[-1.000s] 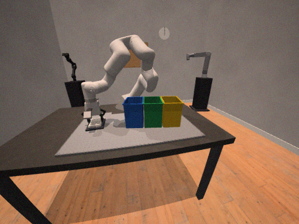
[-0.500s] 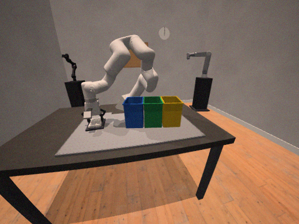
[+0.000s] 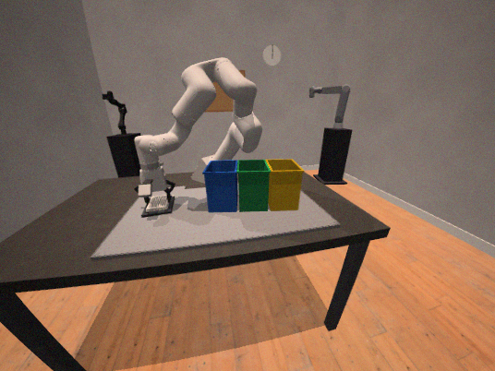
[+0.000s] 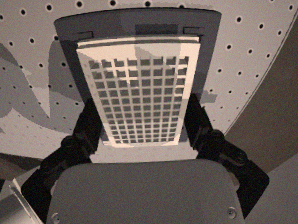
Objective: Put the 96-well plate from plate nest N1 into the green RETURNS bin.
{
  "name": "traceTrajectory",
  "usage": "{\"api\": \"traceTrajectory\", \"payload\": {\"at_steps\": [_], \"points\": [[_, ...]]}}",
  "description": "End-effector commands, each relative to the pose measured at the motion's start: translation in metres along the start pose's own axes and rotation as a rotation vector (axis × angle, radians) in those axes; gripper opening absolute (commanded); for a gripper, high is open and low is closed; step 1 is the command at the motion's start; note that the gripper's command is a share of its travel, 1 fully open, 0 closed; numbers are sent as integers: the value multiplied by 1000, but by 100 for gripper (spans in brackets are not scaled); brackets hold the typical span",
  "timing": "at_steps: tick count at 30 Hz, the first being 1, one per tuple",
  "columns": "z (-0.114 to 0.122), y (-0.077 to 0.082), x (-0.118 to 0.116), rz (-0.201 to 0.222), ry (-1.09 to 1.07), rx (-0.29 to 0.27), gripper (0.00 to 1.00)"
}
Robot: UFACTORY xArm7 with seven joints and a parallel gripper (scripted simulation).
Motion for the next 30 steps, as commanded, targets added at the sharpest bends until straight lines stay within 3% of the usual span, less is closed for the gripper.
{"api": "traceTrajectory", "payload": {"at_steps": [1,30], "points": [[0,2,1,5,-1,0,0],[0,16,1,5,0,1,0]]}}
Point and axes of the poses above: the point where the finger pads meet when closed, its own y axis back along the fingers, its own x axis across the jaws, z = x × y, the point moved 10 cm from there along y, back along the fingers, and after that the axes turned 6 degrees about y, right-handed, at the moved point
